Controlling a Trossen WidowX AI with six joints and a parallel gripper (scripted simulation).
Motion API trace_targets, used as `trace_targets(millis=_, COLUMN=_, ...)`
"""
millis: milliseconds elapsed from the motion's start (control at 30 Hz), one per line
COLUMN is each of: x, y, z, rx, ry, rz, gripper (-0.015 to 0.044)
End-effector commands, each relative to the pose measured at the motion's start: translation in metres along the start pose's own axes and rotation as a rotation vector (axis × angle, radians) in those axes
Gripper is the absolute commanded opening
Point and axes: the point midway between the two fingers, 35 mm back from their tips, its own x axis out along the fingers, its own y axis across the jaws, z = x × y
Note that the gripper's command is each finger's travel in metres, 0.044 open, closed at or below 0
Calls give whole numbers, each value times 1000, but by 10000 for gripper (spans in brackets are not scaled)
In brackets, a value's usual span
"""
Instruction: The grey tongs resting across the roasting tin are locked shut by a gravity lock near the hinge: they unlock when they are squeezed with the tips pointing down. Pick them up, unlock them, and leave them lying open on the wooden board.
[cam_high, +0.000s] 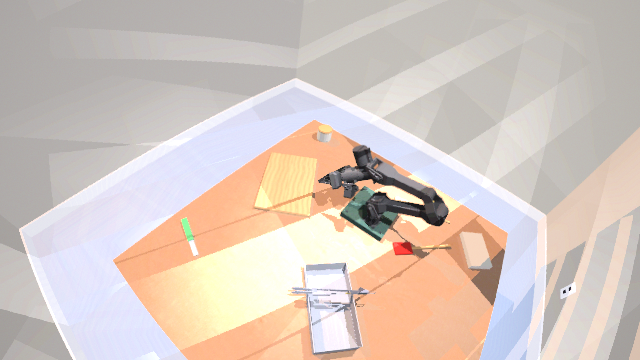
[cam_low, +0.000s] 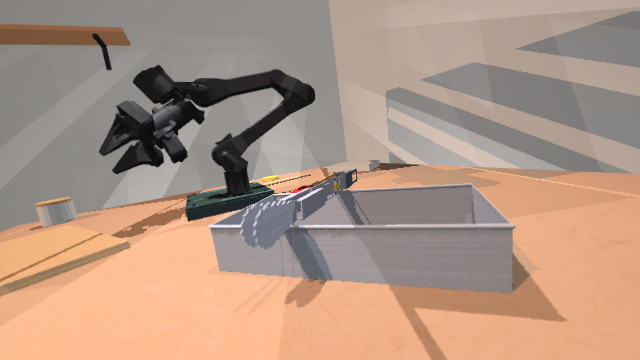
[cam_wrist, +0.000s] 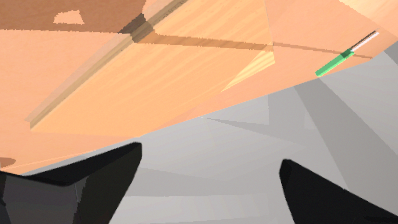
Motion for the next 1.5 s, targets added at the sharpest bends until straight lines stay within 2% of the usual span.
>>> trace_targets(millis=0, x=0, y=-2, z=0, rx=1, ry=-7, rz=-3, gripper=426)
trace_targets(millis=133, x=3, y=-19, z=-1, rx=6, ry=-88, rz=-26, gripper=440)
trace_targets(millis=467, x=20, y=-126, z=18, rx=-61, ry=-502, rz=-96, gripper=440)
trace_targets(millis=667, x=24, y=-196, z=58, rx=-149, ry=-717, rz=-82, gripper=440)
trace_targets(millis=867, x=10, y=-261, z=123, rx=-330, ry=-894, rz=-22, gripper=440)
trace_targets(millis=1033, x=-15, y=-302, z=190, rx=-499, ry=-985, rz=35, gripper=440)
trace_targets(millis=1233, x=-59, y=-324, z=275, rx=-721, ry=-1034, rz=100, gripper=440)
trace_targets(millis=1467, x=-62, y=-325, z=283, rx=-751, ry=-1036, rz=108, gripper=440)
